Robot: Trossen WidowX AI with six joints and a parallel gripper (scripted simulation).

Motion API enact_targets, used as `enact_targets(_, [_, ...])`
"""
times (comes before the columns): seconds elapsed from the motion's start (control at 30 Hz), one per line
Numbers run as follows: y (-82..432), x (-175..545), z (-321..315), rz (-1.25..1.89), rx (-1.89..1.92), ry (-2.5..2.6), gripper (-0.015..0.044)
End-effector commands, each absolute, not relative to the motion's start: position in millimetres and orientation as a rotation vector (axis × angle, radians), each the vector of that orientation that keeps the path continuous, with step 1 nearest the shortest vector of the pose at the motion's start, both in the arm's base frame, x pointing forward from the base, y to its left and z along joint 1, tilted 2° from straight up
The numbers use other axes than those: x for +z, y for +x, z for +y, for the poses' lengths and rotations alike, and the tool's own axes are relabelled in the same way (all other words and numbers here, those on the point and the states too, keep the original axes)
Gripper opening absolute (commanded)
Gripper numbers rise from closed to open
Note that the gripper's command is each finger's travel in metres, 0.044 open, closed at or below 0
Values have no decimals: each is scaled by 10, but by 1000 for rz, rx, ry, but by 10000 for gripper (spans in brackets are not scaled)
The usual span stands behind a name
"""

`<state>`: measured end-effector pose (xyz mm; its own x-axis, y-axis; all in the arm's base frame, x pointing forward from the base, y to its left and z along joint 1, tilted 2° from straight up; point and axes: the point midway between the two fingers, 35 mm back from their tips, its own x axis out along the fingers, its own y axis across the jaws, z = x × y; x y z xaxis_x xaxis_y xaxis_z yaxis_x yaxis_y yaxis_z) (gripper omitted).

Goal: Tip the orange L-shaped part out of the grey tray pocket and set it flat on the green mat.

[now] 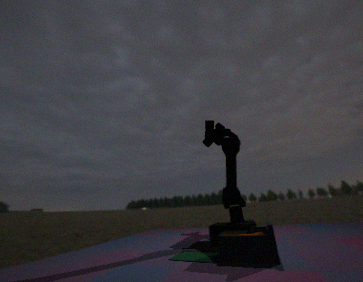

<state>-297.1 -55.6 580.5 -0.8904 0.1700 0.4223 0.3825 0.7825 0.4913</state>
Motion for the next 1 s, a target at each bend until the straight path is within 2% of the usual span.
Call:
enact_targets(0.0, [-2976, 5795, -587, -2619, -840, -408, 374])
enact_targets(0.13, [-2972, 5712, -871, -2612, -904, -273, 269])
enact_targets(0.23, [-2922, 5547, -1339, -2582, -1020, -63, 190])
enact_targets(0.27, [-2878, 5481, -1495, -2566, -1070, 6, 180])
enact_targets(0.57, [-2176, 4926, -2874, -2196, -1412, 613, 180])
enact_targets(0.77, [-1421, 4498, -3530, -1821, -1555, 919, 180])
enact_targets(0.97, [-511, 4071, -3912, -1393, -1610, 1128, 180])
